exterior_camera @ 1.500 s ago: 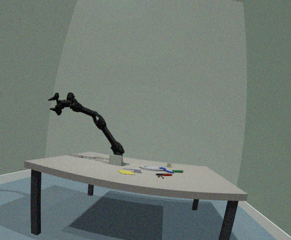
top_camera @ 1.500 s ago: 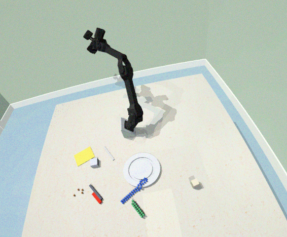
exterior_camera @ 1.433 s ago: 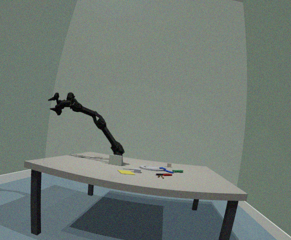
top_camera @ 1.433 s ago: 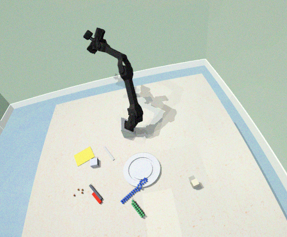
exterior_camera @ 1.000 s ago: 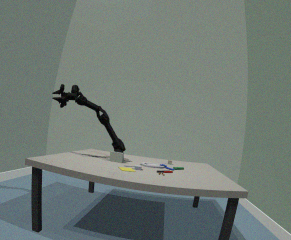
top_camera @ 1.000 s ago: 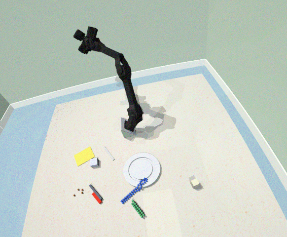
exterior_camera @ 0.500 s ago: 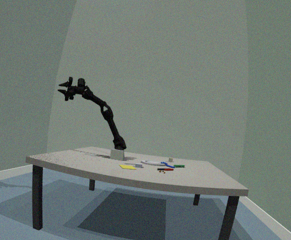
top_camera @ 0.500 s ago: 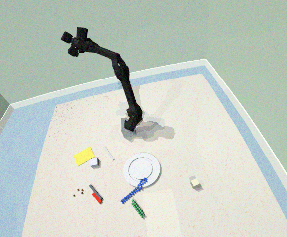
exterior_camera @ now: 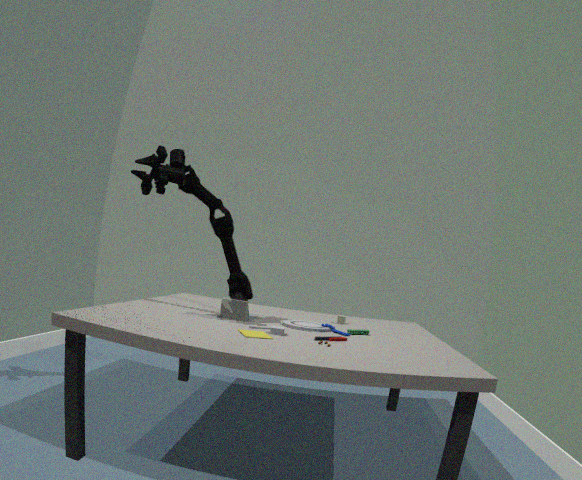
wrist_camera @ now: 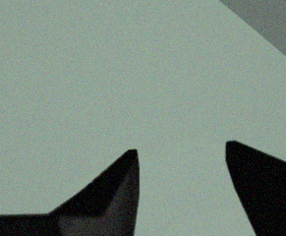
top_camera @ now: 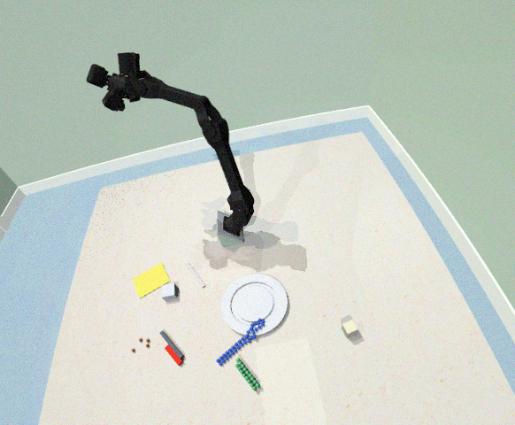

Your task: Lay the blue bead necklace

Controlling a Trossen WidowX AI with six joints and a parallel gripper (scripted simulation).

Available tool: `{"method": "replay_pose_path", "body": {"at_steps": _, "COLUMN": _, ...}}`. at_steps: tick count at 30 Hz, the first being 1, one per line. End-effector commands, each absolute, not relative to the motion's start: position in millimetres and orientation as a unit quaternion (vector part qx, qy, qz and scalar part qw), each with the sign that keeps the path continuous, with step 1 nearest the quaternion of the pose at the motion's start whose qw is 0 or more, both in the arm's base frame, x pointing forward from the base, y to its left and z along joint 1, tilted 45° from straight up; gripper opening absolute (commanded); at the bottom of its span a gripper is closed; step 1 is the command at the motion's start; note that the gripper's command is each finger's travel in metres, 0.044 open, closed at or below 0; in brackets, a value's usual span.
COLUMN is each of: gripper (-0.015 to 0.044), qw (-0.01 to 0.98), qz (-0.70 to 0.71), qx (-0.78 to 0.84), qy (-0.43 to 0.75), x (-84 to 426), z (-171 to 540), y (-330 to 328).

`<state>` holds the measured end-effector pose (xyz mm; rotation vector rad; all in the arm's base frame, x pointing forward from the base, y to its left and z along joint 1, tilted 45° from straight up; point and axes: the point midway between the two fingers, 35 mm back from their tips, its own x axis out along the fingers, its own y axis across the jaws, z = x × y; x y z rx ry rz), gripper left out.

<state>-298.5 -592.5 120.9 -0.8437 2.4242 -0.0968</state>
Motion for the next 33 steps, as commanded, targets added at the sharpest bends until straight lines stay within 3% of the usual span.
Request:
{"method": "replay_pose_path", "body": {"at_steps": 1, "gripper": 0.0200, "qw": 0.302, "qz": -0.029, "qx": -0.333, "qy": 0.893, "x": -274, "z": 112, "y": -599}}
{"method": "replay_pose_path", "body": {"at_steps": 33, "gripper": 0.0200, "qw": 0.445, "qz": 0.043, "qx": -0.470, "qy": 0.761, "x": -41, "z": 71, "y": -618}}
